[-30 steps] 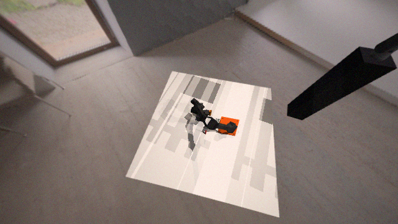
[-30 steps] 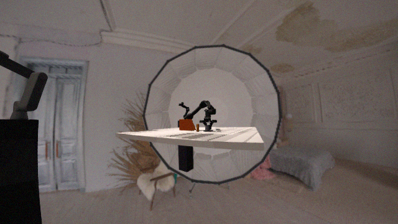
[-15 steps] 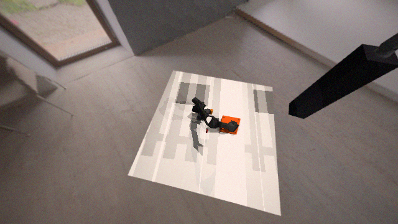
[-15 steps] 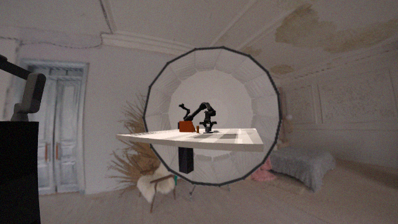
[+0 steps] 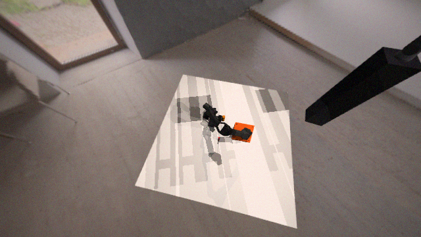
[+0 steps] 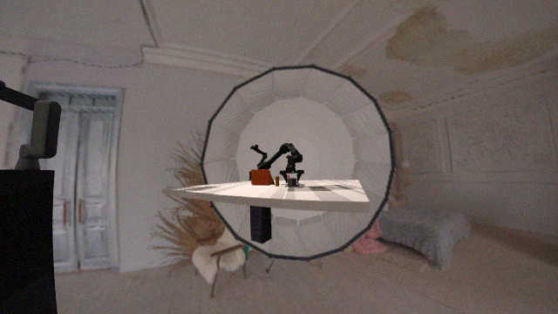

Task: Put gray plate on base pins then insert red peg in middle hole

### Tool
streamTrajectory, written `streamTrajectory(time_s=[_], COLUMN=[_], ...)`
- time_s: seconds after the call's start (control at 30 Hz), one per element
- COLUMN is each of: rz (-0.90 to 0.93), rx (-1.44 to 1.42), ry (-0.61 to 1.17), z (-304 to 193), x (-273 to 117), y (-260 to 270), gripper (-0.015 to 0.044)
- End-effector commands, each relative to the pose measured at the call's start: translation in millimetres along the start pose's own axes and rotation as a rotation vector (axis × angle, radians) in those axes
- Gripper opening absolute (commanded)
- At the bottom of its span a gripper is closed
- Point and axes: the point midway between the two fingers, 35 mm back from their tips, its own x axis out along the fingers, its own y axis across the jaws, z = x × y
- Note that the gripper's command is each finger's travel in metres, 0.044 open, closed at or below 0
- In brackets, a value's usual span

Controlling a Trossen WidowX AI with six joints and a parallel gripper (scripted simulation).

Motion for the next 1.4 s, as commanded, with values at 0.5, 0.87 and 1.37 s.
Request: streamTrajectory(time_s=[0.5,0.87,1.37], rz=[-0.006,-0.009,-0.011], rx=[0.005,-0.248,-0.422], ry=[-0.004,-0.001,0.010], z=[3.9,-121.3,-186.4], x=[-119.0,-125.8,-115.0], y=[4.5,-40.8,-97.6], gripper=[0.0440,0.0440,0.0440])
